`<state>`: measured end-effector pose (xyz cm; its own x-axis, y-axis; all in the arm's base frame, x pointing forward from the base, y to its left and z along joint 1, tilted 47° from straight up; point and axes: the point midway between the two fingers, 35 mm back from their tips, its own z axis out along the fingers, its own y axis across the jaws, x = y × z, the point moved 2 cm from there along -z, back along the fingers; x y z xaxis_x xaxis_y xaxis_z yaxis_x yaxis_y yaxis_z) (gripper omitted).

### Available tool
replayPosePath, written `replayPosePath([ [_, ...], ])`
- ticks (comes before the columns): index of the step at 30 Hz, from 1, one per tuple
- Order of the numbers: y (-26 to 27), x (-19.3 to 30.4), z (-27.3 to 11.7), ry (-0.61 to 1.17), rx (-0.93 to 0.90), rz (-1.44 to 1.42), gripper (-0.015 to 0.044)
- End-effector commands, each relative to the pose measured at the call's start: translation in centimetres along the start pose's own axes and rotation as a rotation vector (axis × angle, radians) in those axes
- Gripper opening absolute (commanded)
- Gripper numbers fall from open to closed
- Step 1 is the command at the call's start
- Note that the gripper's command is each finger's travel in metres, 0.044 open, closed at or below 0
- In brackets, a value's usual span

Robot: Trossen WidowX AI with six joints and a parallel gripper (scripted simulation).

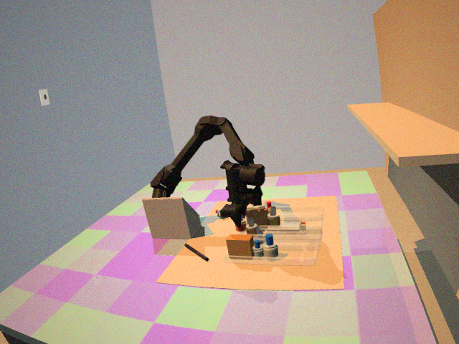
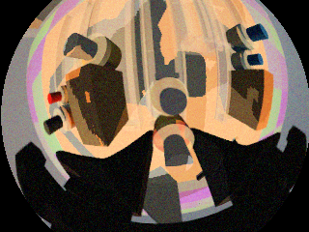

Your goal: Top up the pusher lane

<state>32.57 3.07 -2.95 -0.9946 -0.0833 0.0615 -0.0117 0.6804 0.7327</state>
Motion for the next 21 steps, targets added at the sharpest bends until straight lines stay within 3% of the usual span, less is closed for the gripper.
replayPosePath([
  [1, 0.01, -1.10, -0.45, -0.026, 0.004, -0.014, 0.0000],
  [21, 0.06, -1.79, -0.68, -0.026, 0.004, -0.014, 0.0000],
])
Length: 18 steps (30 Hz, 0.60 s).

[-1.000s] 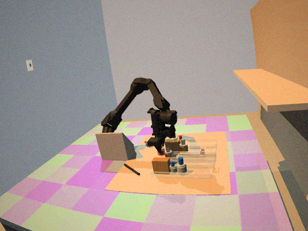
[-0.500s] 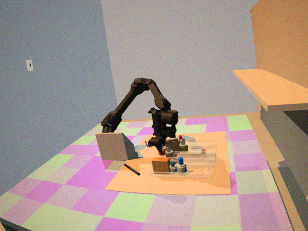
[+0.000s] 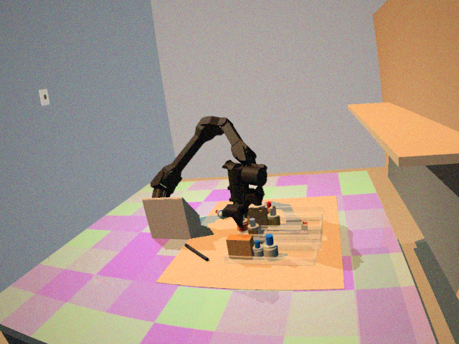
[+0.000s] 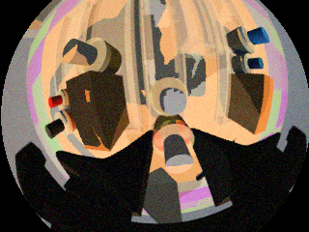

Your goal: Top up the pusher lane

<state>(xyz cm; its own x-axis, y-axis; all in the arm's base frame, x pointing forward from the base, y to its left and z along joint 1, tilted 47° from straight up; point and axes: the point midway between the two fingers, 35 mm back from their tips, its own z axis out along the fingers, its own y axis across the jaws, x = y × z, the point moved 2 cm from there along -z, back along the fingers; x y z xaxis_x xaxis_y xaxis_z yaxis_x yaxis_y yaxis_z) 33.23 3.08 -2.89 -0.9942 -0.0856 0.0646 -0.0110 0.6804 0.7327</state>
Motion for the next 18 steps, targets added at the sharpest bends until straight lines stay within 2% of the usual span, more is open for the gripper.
replayPosePath([
  [1, 0.02, -1.17, -0.60, -0.030, 0.004, -0.015, 0.0000],
  [18, 0.07, -1.73, -0.79, -0.030, 0.004, -0.015, 0.0000],
])
